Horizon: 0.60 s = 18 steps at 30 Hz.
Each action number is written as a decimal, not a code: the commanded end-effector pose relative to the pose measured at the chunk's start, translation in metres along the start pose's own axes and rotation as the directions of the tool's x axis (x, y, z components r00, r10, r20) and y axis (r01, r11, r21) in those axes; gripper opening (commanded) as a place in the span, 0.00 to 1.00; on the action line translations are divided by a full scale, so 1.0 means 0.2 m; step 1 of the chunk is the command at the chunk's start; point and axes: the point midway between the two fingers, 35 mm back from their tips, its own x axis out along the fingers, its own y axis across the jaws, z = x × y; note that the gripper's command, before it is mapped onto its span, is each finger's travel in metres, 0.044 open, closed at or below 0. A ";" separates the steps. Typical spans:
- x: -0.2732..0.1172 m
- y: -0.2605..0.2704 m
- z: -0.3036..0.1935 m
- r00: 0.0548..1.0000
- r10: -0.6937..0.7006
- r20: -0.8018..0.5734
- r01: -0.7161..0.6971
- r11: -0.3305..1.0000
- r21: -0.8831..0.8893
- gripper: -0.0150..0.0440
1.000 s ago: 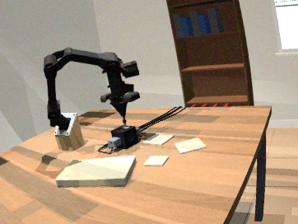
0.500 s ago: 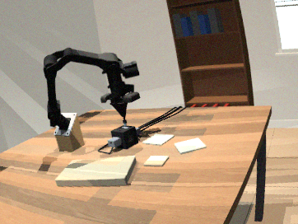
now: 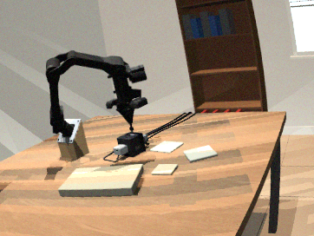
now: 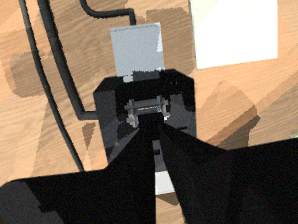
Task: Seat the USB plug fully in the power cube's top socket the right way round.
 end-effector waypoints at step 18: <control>0.02 0.00 0.00 1.000 0.003 0.002 -0.003 1.000 -0.005 0.25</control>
